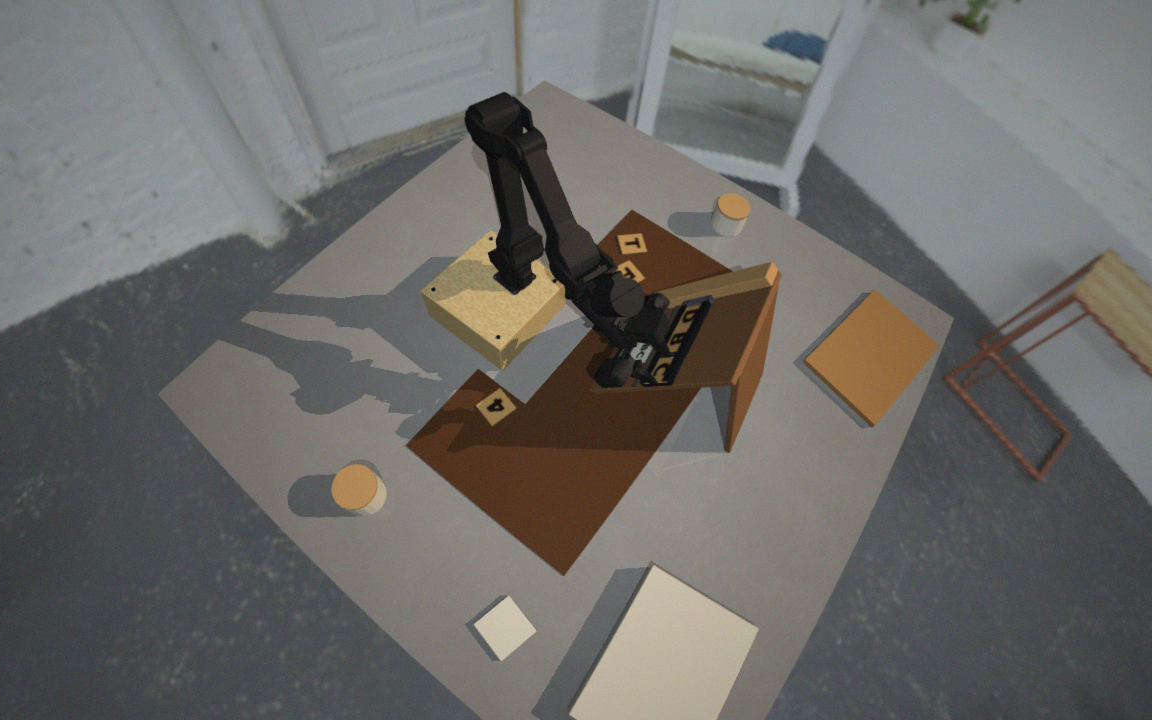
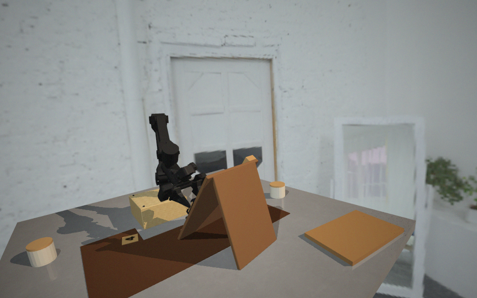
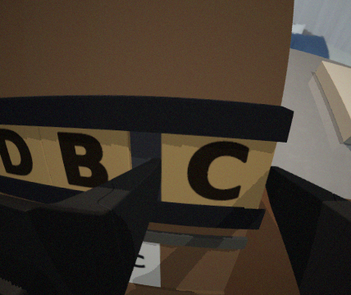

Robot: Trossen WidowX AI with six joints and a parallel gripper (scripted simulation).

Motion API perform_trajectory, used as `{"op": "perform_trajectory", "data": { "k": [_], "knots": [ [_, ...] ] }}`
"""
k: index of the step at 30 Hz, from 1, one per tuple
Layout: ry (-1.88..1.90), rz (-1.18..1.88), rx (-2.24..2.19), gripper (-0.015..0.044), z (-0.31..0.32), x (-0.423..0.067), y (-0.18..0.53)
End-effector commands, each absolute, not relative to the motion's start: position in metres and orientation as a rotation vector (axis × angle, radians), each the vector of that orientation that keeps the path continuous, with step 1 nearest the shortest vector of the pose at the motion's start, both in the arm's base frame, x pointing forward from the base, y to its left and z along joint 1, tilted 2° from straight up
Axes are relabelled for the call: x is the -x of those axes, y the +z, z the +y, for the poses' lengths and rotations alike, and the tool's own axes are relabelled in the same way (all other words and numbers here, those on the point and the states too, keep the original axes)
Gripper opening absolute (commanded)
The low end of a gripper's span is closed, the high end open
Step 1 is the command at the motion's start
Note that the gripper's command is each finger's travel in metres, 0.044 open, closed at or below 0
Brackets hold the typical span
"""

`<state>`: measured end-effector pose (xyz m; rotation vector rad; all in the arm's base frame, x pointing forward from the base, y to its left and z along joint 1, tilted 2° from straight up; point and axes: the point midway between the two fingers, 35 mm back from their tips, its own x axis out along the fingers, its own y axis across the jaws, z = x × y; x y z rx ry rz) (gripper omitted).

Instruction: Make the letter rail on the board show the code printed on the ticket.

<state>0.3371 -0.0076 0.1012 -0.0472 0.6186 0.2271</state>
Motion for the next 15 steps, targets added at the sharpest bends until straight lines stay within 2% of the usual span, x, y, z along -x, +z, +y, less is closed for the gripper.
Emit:
{"op": "perform_trajectory", "data": {
  "k": [1, 12, 15],
  "knots": [
    [0.226, 0.62, 0.044, 0.0, -0.0047, -0.3364, 0.1009],
    [0.226, 0.62, 0.043, 0.0, 0.0002, -0.3353, 0.101],
    [0.228, 0.619, 0.047, 0.0079, -0.0013, -0.3356, 0.1012]
  ]
}}
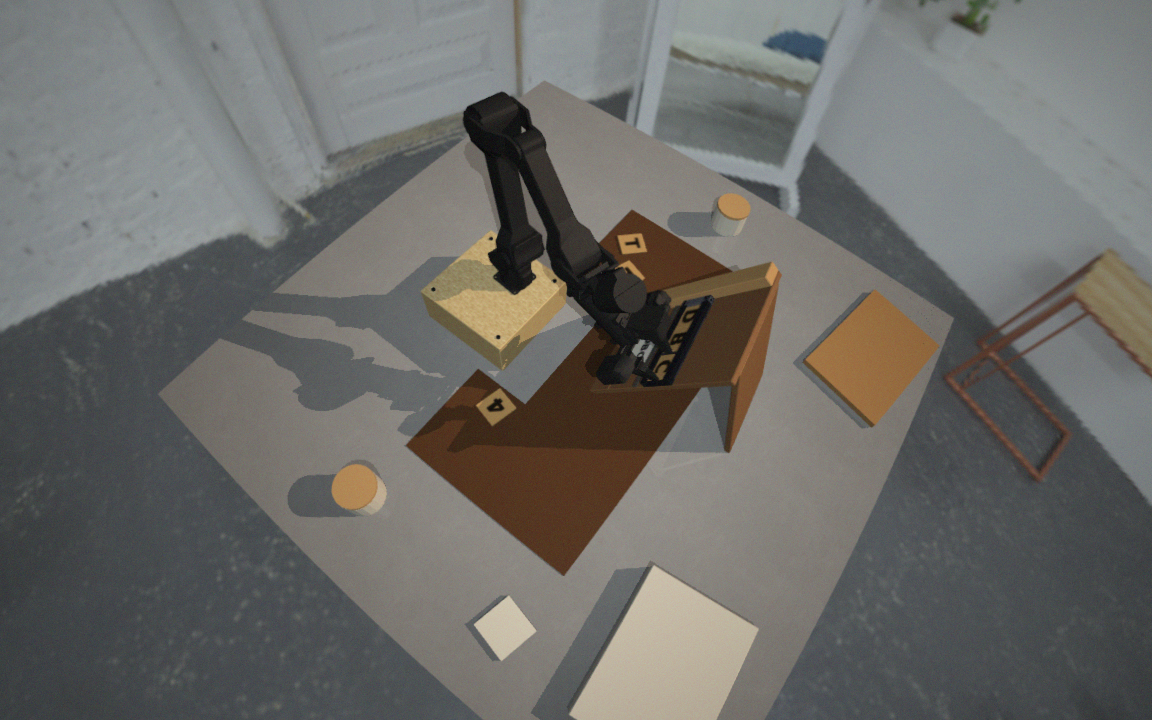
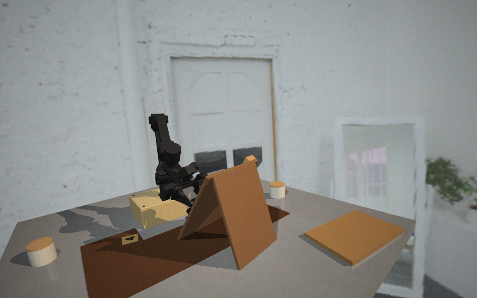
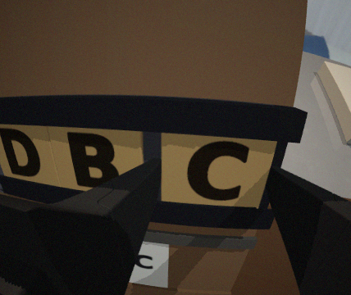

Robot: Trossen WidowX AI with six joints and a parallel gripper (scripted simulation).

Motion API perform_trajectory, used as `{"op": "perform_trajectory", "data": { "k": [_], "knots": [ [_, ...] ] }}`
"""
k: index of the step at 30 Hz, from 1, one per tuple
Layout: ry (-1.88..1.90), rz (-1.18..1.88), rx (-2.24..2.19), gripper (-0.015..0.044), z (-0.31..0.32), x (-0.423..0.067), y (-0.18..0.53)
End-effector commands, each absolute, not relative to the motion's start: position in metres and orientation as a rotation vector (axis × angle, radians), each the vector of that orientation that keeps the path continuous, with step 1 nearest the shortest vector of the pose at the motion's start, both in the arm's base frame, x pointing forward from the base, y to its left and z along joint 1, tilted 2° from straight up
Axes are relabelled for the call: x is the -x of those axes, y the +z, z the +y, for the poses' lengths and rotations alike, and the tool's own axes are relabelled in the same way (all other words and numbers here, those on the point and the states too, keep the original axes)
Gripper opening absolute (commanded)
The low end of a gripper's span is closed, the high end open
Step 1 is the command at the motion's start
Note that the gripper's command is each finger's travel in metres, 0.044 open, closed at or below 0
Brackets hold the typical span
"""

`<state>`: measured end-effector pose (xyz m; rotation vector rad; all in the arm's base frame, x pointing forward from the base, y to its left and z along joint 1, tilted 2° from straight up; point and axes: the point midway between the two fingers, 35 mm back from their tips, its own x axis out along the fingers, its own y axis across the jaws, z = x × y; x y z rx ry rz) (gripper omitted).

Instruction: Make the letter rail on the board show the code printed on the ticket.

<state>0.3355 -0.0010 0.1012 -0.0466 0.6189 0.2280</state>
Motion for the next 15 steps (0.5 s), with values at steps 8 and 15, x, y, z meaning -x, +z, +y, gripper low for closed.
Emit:
{"op": "perform_trajectory", "data": {
  "k": [8, 15],
  "knots": [
    [0.226, 0.62, 0.043, 0.0289, -0.002, -0.332, 0.104],
    [0.226, 0.62, 0.043, 0.0295, -0.004, -0.324, 0.109]
  ]
}}
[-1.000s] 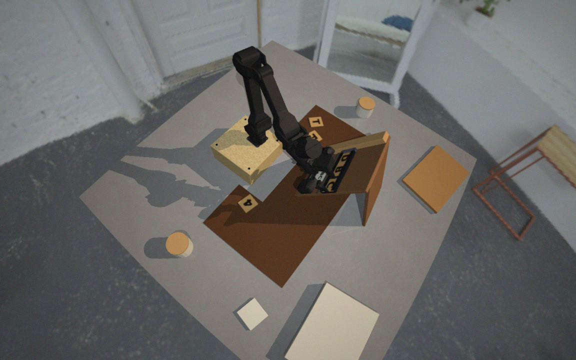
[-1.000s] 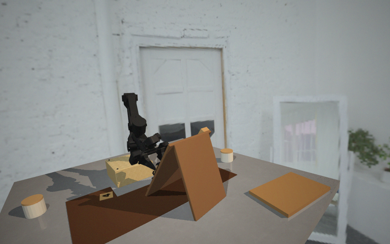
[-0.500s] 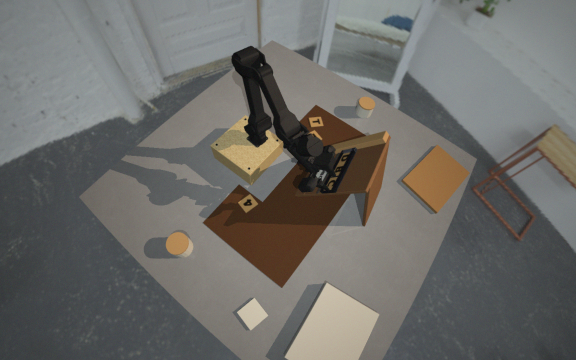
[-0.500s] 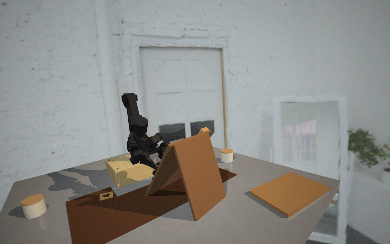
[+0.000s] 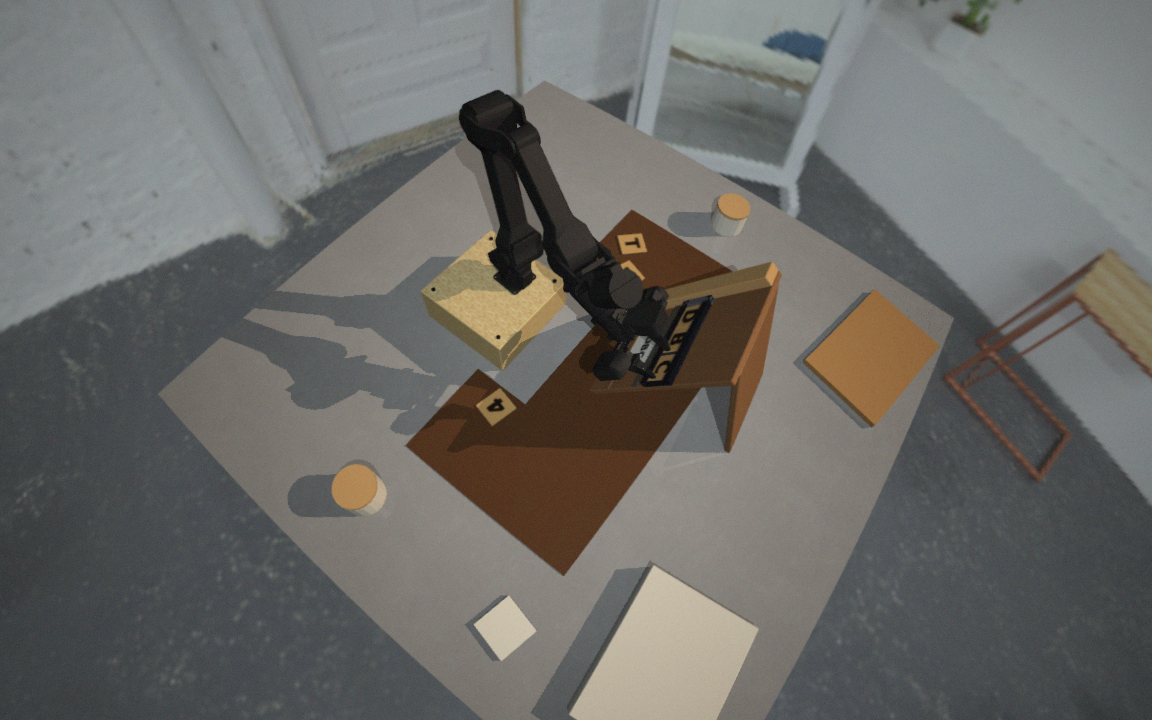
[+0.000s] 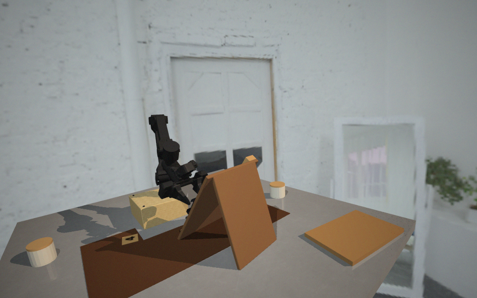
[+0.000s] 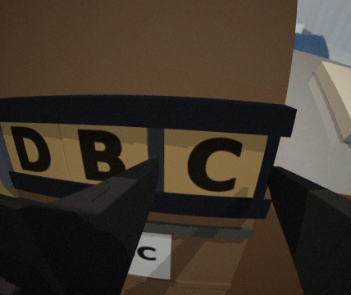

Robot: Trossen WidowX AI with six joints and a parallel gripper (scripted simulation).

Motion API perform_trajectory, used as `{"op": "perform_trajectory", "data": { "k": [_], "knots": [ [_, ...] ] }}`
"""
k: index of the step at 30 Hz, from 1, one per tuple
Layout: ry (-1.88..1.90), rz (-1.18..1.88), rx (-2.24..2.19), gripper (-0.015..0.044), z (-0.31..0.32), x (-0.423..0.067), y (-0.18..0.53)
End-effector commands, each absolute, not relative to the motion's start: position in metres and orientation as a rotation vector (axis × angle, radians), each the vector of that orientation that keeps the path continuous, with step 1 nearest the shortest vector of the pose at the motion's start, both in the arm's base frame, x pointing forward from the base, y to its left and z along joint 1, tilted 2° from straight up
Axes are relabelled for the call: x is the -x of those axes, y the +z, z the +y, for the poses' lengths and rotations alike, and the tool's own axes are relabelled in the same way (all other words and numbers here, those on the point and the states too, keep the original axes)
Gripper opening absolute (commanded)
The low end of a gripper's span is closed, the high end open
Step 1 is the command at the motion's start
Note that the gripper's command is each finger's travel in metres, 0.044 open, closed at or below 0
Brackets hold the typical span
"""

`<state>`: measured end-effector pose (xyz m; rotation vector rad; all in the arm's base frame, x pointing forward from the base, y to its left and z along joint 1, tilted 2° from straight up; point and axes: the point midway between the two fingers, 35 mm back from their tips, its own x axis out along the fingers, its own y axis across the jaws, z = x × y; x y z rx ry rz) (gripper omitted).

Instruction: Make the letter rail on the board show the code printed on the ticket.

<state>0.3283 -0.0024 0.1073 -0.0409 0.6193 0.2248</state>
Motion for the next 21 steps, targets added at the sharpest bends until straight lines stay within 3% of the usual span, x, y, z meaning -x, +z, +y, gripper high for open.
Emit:
{"op": "perform_trajectory", "data": {
  "k": [1, 21],
  "knots": [
    [0.226, 0.62, 0.043, 0.0295, -0.004, -0.323, 0.11],
    [0.226, 0.621, 0.044, 0.0295, -0.006, -0.313, 0.119]
  ]
}}
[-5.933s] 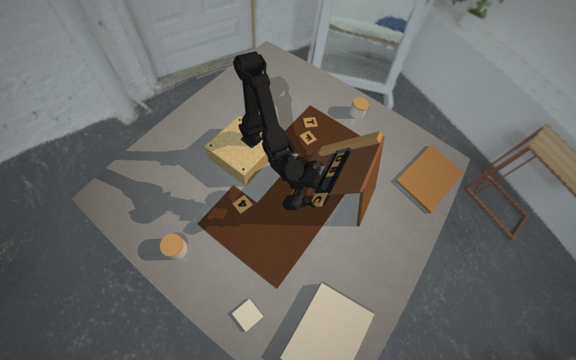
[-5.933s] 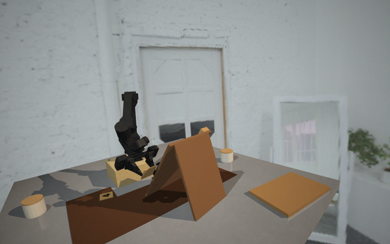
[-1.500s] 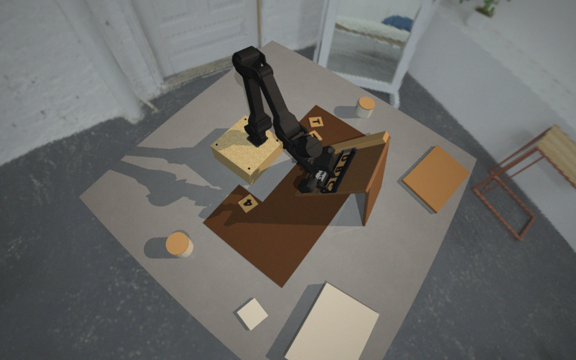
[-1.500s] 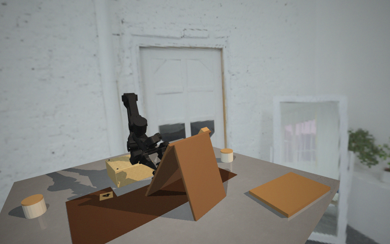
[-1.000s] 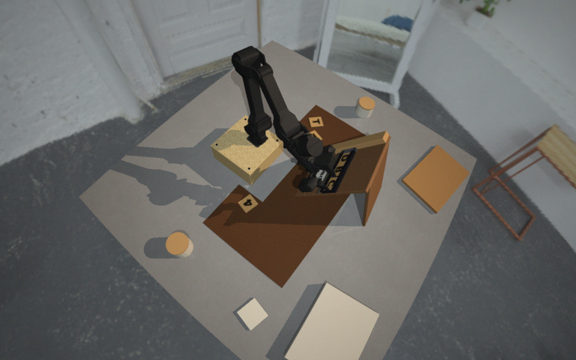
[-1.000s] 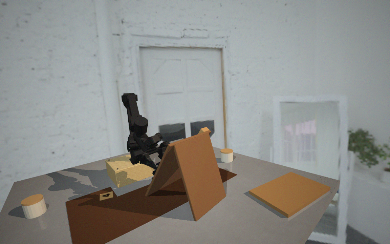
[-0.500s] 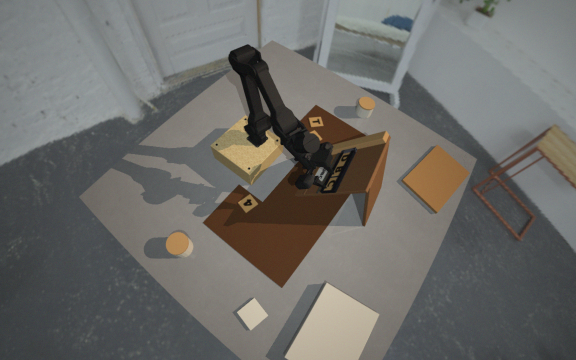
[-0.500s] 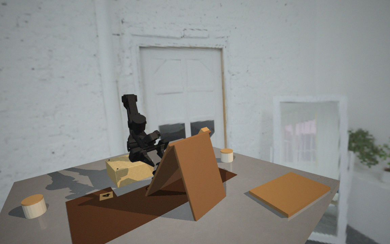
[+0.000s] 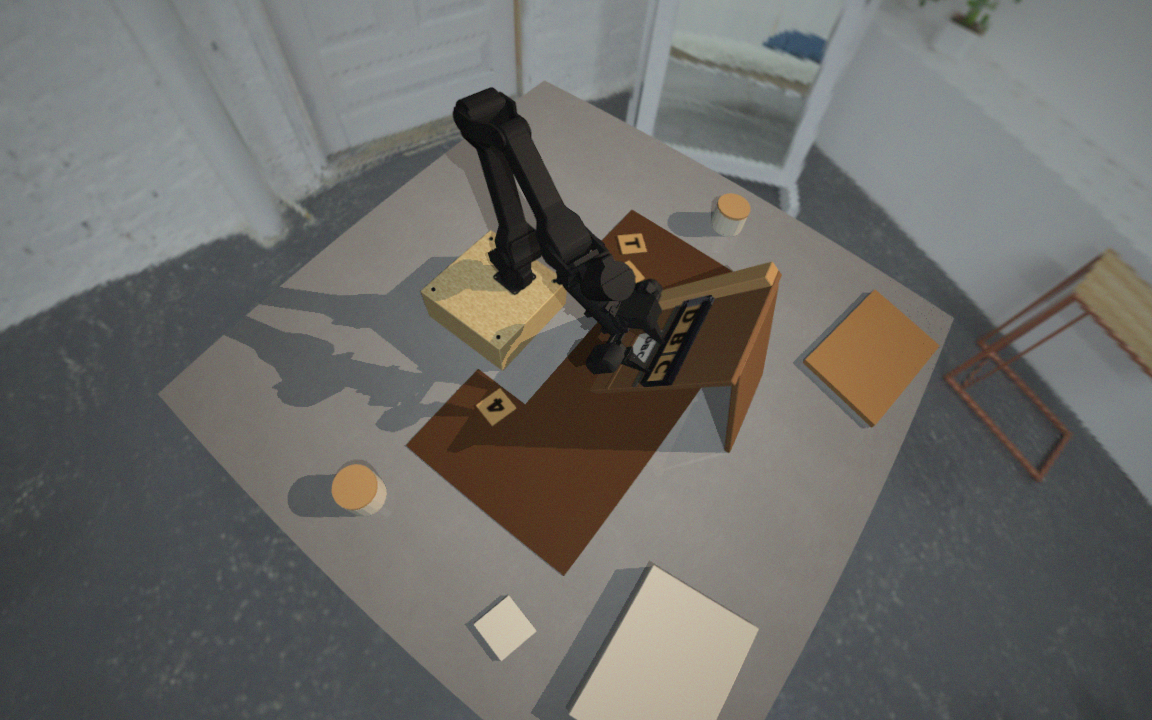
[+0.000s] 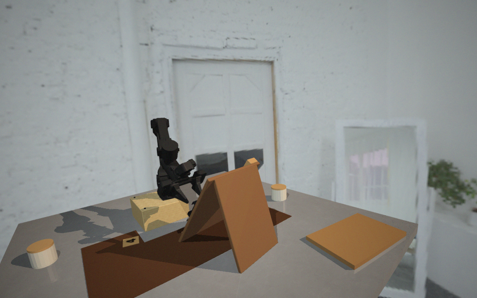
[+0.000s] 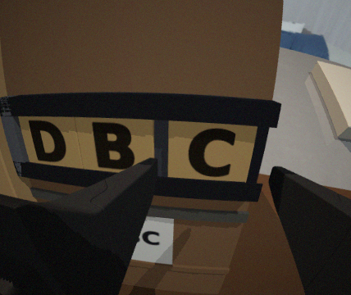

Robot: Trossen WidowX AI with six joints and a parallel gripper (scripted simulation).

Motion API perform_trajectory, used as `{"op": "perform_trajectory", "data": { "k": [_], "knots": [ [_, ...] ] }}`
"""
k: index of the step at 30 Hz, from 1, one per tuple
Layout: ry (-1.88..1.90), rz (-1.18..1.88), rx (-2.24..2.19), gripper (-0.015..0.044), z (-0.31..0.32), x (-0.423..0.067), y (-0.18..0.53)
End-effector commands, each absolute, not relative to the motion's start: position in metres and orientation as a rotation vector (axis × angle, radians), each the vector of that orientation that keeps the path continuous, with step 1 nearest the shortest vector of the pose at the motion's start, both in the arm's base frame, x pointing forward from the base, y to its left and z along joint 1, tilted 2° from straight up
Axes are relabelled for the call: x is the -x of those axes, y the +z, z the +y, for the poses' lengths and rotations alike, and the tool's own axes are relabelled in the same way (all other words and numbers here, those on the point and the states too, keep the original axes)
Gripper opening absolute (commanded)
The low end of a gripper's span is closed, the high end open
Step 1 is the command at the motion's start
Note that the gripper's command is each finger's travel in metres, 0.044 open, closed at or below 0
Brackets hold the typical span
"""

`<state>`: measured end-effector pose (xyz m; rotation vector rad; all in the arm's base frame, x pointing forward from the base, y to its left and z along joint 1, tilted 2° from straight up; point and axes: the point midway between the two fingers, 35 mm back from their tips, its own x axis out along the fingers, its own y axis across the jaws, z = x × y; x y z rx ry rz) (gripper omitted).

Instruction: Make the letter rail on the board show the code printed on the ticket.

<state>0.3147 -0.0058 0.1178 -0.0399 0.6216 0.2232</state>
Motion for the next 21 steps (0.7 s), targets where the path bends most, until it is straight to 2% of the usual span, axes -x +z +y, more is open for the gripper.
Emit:
{"op": "perform_trajectory", "data": {
  "k": [1, 20, 21],
  "knots": [
    [0.226, 0.621, 0.044, 0.0295, -0.007, -0.312, 0.12],
    [0.226, 0.622, 0.044, 0.0295, -0.01, -0.301, 0.128],
    [0.224, 0.623, 0.04, 0.0269, -0.009, -0.303, 0.126]
  ]
}}
